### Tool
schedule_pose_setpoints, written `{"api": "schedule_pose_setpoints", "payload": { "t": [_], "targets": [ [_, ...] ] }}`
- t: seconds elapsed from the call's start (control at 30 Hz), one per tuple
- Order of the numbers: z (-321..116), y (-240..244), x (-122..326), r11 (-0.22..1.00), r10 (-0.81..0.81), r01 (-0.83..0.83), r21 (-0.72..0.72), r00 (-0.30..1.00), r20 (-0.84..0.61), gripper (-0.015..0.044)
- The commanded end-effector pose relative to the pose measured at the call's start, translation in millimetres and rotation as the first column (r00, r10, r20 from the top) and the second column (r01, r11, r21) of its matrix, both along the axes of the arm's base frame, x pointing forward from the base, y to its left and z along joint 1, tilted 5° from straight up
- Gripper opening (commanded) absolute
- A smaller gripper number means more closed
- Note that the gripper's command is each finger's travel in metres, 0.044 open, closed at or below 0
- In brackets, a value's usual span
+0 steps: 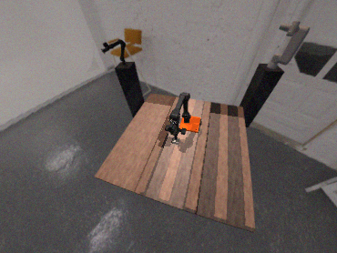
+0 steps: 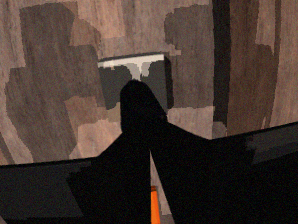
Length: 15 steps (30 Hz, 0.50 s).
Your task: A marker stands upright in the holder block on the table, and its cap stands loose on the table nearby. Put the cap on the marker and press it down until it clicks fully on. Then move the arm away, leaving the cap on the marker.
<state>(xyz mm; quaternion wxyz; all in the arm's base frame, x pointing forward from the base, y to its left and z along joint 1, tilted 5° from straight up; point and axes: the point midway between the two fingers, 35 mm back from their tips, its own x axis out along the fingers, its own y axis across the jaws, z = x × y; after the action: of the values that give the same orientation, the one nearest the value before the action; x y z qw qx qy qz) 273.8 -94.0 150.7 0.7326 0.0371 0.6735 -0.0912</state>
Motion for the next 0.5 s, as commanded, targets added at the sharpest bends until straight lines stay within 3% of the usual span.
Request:
{"api": "schedule_pose_setpoints", "payload": {
  "t": [0.0,0.47],
  "targets": [
    [-7.0,0.1,-0.4,1.0,-0.002,0.002,0.004,1.0,-0.003,0.0],
    [-4.7,-0.3,1.1,1.0,-0.002,0.001,0.001,1.0,0.01,0.0]
  ]
}}
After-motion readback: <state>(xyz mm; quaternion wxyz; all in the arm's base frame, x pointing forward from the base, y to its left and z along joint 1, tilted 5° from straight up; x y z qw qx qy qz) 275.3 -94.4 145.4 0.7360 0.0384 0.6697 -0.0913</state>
